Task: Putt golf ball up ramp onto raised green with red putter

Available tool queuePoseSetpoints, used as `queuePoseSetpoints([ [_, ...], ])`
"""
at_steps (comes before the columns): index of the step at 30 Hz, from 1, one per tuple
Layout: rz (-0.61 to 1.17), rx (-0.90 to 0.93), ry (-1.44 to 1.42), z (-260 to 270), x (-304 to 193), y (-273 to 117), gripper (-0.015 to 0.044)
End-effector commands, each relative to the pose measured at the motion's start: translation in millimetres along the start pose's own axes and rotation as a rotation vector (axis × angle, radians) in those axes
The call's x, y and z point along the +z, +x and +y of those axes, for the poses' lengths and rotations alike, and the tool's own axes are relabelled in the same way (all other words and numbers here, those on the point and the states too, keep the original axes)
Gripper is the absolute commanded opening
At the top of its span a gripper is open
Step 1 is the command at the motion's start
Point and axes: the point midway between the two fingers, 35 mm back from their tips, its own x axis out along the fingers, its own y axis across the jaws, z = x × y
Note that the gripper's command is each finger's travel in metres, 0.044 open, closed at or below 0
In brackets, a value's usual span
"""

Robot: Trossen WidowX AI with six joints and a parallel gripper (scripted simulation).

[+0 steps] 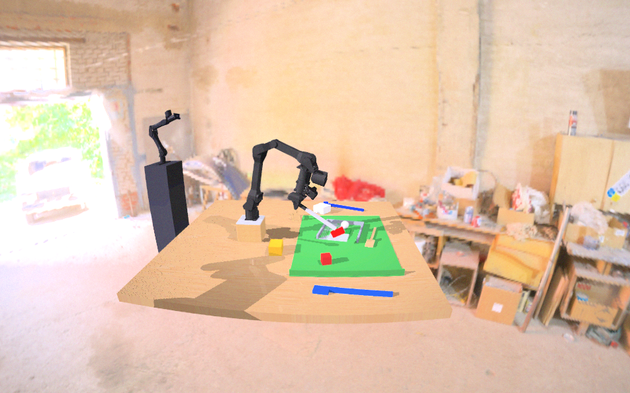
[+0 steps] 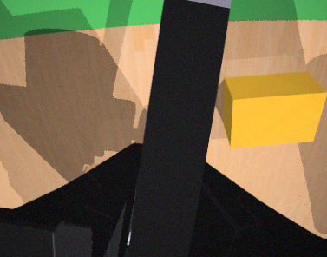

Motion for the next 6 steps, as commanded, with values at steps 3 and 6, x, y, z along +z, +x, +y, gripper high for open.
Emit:
queuePoseSetpoints([
  [3, -0.003, 0.000, 0.000, -0.1, 0.6, 0.1, 0.0000],
  [6, -0.003, 0.000, 0.000, -0.1, 0.6, 0.1, 0.0000],
])
